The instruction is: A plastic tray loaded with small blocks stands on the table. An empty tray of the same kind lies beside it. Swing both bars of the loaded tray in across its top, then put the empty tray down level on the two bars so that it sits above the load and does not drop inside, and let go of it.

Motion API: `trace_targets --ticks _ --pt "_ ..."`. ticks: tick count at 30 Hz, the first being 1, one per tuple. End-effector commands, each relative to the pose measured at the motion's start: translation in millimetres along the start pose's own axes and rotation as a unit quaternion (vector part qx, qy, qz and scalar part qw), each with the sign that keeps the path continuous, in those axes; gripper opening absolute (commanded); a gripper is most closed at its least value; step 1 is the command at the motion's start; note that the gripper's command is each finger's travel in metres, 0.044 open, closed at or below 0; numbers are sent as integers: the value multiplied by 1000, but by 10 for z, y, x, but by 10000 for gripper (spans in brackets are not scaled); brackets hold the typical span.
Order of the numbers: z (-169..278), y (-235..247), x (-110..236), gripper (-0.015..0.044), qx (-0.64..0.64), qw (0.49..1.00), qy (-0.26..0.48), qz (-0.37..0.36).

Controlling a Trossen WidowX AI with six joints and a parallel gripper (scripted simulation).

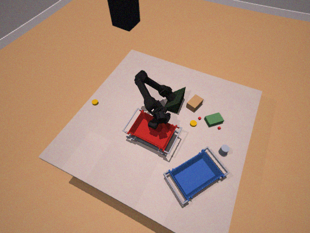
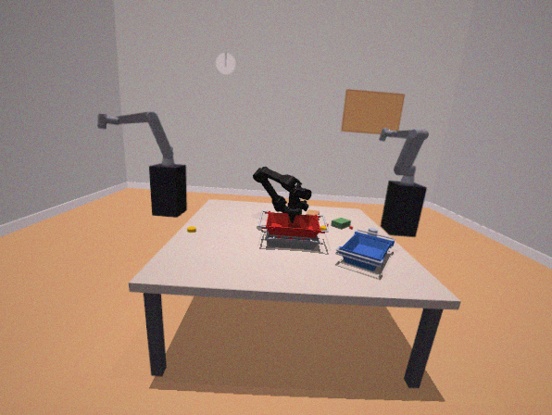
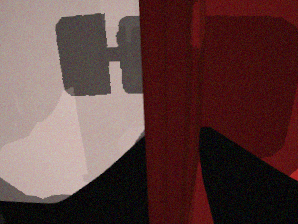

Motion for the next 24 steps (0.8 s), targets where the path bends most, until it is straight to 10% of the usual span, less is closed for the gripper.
trace_targets --ticks 1,24 --pt "25 18 -57 0 6 1000 4 -9" --pt "31 34 -127 0 6 1000 4 -9"
Point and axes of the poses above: the point midway between the two fingers, 35 mm back from their tips, its own x axis back along the fingers, its own y axis across the jaws, z = x × y, the point moved 4 cm from there along x, back along the fingers, and after that the axes turned 9 degrees about -x, right-handed, at the moved point
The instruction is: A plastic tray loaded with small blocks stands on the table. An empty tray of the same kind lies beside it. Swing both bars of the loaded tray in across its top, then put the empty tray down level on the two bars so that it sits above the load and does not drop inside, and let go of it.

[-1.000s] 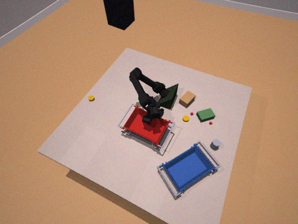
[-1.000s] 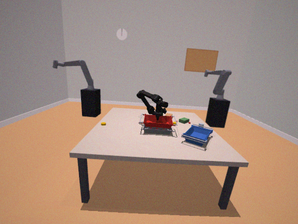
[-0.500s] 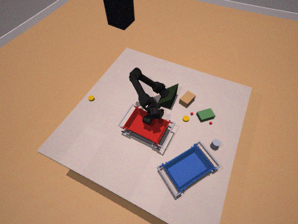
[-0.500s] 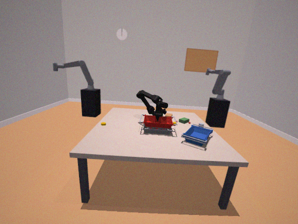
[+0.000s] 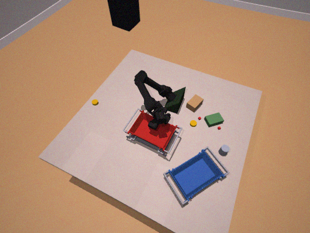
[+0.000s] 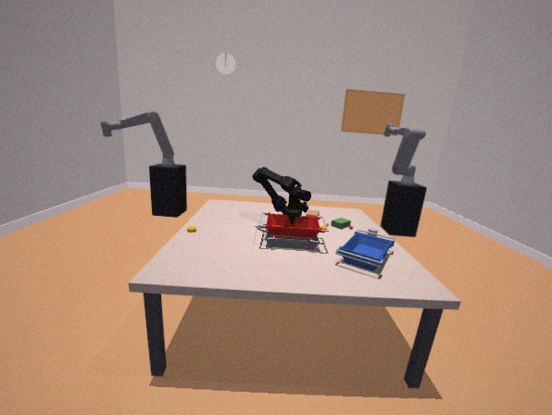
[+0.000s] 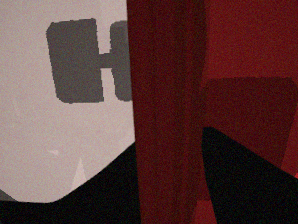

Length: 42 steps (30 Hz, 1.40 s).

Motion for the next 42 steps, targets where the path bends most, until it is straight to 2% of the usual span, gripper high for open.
trace_targets --ticks 1,31,38,42 --pt "25 13 -38 0 5 1000 3 -9" --pt "25 13 -38 440 5 1000 3 -9" --pt "24 7 -23 440 3 1000 3 -7" --pt "16 -8 136 440 9 1000 -4 0"
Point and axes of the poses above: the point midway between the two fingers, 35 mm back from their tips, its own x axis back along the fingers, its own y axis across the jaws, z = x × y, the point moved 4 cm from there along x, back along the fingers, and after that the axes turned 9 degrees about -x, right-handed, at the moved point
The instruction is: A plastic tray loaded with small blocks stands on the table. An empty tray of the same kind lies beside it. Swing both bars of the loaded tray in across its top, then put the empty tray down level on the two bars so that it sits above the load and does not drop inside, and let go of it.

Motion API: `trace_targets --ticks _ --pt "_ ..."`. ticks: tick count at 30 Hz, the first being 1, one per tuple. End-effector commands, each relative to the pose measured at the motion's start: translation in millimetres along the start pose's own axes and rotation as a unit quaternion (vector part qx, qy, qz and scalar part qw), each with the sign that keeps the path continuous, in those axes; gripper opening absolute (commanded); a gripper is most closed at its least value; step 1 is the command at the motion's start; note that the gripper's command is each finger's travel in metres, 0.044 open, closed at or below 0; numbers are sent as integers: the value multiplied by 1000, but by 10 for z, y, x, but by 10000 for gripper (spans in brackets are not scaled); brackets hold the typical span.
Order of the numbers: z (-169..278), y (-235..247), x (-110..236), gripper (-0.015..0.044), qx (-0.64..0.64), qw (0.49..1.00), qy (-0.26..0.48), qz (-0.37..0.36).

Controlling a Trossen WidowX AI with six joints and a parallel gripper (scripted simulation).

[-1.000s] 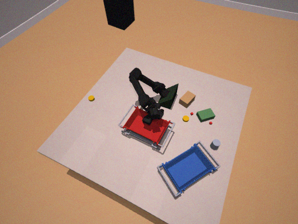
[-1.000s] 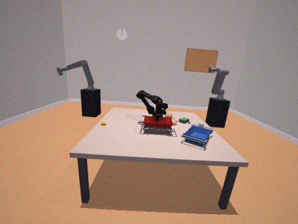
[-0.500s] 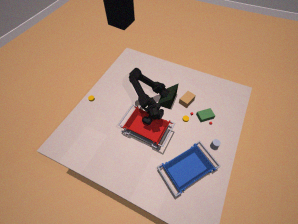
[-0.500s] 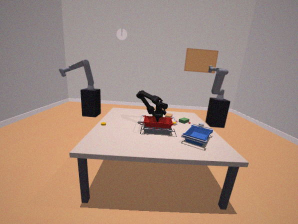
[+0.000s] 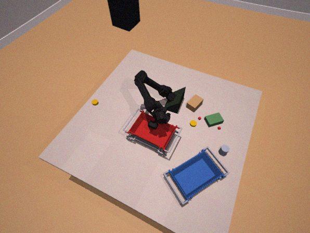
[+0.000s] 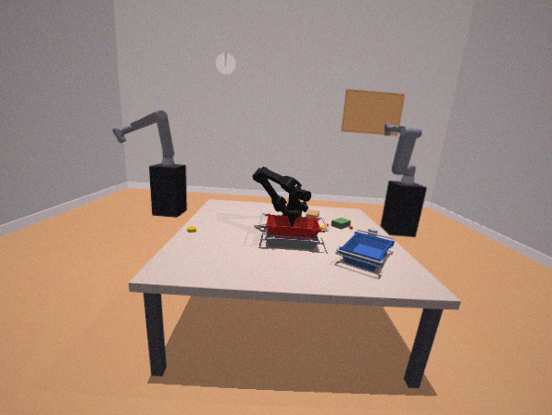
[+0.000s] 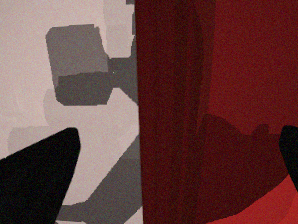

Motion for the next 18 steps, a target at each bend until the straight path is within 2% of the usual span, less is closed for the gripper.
trace_targets --ticks 1,13,18 --pt "-8 -14 176 440 3 1000 -10 8" --pt "52 55 989 440 36 998 -42 41" --pt "59 142 1017 440 47 997 -40 46"
Point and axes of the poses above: the point midway between the two fingers, 35 mm back from their tips, its own x axis back along the fingers, its own y axis across the jaws, z = x × y, the point moved 4 cm from there along x, back along the fingers, and after that the axes turned 9 degrees about -x, right-handed, at the moved point
